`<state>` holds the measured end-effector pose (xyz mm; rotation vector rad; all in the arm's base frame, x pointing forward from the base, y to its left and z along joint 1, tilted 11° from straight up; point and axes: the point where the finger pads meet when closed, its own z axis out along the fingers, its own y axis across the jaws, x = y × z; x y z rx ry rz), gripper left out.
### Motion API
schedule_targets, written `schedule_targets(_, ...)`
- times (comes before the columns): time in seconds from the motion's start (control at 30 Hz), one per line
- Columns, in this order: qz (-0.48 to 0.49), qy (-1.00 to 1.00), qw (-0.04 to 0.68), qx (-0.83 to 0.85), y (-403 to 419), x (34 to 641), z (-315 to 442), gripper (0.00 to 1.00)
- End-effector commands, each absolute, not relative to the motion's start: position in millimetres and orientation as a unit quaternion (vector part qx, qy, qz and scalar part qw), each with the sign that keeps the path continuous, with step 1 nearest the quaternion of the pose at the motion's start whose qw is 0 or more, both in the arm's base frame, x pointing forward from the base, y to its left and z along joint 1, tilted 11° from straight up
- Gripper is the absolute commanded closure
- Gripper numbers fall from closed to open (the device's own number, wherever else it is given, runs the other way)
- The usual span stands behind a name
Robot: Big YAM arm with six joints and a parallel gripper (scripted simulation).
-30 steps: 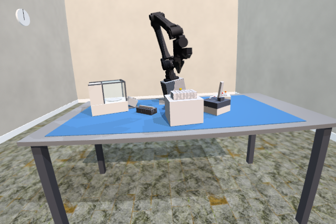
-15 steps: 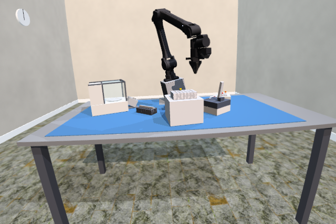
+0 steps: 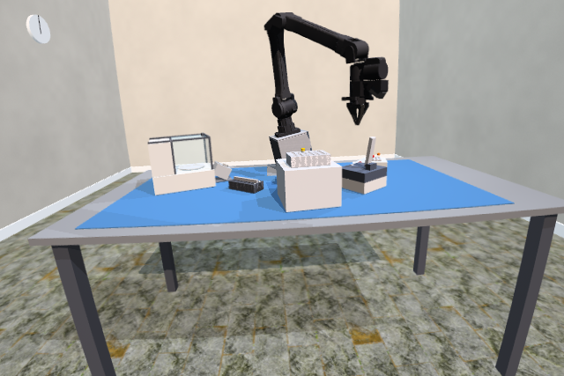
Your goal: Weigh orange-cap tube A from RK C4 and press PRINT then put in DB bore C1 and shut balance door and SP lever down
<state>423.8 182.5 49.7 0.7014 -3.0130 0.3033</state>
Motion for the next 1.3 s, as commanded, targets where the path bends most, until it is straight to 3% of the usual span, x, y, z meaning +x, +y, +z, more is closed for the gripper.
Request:
schedule_targets(0.0,0.091,-0.972,-0.006,0.218,223.9,455.6,61.8,1.0)
schedule_targets(0.4,0.09,-0.969,-0.005,0.228,296.7,492.1,45.9,1.0)
schedule_targets(0.67,0.083,-0.973,-0.025,0.213,282.0,501.7,73.5,1.0)
schedule_targets(0.87,0.096,-0.969,0.008,0.228,282.7,478.5,32.7,1.0)
schedule_targets(1.27,0.09,-0.97,-0.007,0.224,273.0,478.0,49.0,1.0)
